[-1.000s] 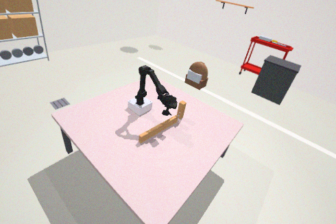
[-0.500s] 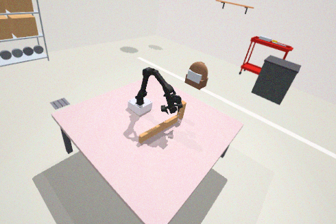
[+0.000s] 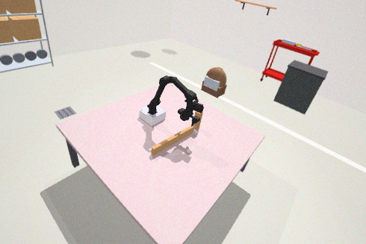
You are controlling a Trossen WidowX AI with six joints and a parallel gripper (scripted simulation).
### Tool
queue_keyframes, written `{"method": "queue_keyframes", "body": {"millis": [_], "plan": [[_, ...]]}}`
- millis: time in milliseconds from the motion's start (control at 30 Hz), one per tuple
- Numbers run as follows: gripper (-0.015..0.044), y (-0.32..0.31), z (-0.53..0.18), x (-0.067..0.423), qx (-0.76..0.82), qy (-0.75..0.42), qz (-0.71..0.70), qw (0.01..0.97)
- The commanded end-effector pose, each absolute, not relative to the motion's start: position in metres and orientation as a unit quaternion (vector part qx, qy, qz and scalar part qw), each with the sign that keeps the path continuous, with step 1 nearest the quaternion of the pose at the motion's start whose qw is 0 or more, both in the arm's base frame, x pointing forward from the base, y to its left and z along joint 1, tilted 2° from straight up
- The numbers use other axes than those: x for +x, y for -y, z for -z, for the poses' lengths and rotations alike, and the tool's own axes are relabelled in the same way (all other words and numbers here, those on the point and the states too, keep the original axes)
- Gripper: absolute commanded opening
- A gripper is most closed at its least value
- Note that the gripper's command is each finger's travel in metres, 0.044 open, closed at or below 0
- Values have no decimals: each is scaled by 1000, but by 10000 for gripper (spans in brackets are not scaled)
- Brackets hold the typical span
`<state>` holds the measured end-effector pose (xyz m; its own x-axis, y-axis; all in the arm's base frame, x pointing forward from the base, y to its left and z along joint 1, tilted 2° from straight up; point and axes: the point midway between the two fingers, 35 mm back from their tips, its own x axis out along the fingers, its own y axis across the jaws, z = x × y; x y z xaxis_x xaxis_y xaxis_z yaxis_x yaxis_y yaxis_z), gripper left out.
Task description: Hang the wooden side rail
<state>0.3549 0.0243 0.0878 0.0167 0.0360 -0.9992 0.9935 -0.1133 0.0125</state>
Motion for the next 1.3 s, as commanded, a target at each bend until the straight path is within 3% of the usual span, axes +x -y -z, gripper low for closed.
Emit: {"method": "queue_keyframes", "body": {"millis": [0, 1267], "plan": [[440, -22, -90, 355, 546, -452, 545, 448], [440, -23, -11, 356, 546, -452, 545, 448]]}}
